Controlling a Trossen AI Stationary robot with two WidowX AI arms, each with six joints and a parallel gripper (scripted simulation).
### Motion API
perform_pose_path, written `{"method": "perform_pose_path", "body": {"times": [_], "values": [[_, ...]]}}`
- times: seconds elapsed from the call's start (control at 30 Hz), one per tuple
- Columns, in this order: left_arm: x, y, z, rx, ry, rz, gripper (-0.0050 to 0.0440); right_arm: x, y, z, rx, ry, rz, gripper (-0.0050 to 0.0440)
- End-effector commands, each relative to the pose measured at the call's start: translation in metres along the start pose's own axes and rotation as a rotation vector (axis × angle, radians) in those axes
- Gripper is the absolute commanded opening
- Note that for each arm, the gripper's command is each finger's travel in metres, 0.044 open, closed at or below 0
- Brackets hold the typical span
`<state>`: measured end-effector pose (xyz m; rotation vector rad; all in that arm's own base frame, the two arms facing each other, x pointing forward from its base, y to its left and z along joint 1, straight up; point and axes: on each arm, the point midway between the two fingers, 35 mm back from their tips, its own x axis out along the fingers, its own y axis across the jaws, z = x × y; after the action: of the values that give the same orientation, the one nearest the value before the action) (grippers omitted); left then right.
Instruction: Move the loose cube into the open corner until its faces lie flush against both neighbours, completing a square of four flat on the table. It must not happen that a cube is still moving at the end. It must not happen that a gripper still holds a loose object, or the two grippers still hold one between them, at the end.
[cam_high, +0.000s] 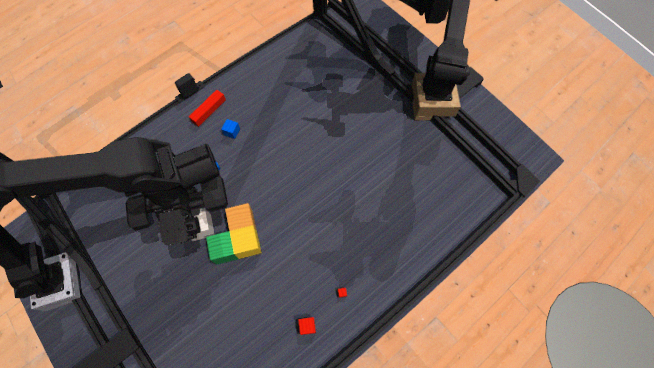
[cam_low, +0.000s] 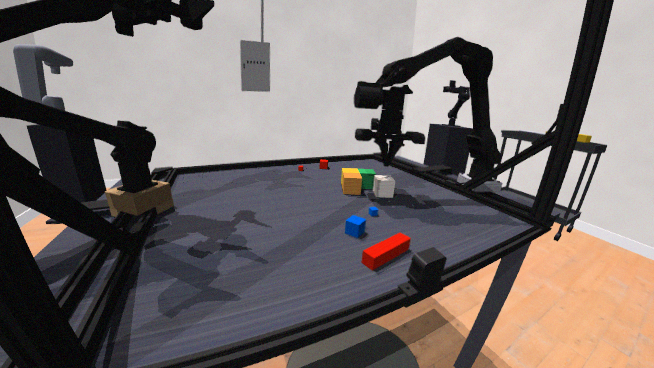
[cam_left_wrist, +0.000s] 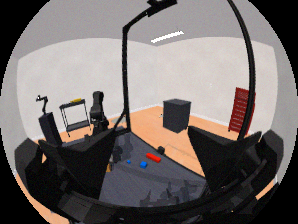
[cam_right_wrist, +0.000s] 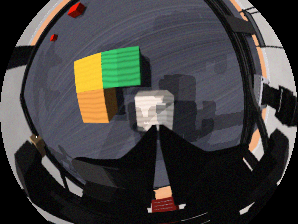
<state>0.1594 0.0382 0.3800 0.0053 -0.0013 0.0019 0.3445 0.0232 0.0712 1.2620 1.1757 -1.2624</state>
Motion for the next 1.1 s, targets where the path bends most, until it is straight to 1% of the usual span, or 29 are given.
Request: {"method": "perform_pose_path", "body": {"times": [0.0, 0.13, 0.2, 0.27, 0.33, 0.77, 0.83, 0.9, 1.07], "values": [[0.0, -0.001, 0.0, -0.006, 0.0, -0.002, 0.04, -0.001, 0.0, 0.0, 0.002, -0.001, 0.001, 0.0], [0.0, -0.001, 0.0, -0.006, 0.0, -0.002, 0.04, -0.001, 0.0, 0.0, -0.015, -0.001, 0.001, 0.0], [0.0, -0.001, 0.0, -0.006, 0.0, -0.002, 0.04, -0.001, -0.004, 0.0, -0.15, -0.001, 0.001, 0.0], [0.0, -0.001, 0.0, -0.006, 0.0, -0.002, 0.04, -0.001, -0.004, 0.0, -0.15, -0.001, 0.001, 0.0], [0.0, -0.001, 0.0, -0.006, 0.0, -0.002, 0.04, 0.0, -0.009, 0.0, -0.351, -0.001, 0.001, 0.0], [0.0, -0.001, 0.0, -0.006, 0.0, -0.002, 0.04, 0.002, -0.03, -0.001, -1.076, -0.001, 0.001, 0.0], [0.0, -0.001, 0.0, -0.006, 0.0, -0.002, 0.04, 0.002, -0.03, -0.001, -1.076, -0.001, 0.001, 0.0], [0.0, -0.001, 0.0, -0.006, 0.0, -0.002, 0.04, 0.003, -0.034, -0.001, -1.25, -0.001, 0.001, 0.0], [0.0, -0.001, 0.0, -0.006, 0.0, -0.002, 0.04, 0.004, -0.042, -0.001, -1.53, -0.001, 0.0, 0.0]]}}
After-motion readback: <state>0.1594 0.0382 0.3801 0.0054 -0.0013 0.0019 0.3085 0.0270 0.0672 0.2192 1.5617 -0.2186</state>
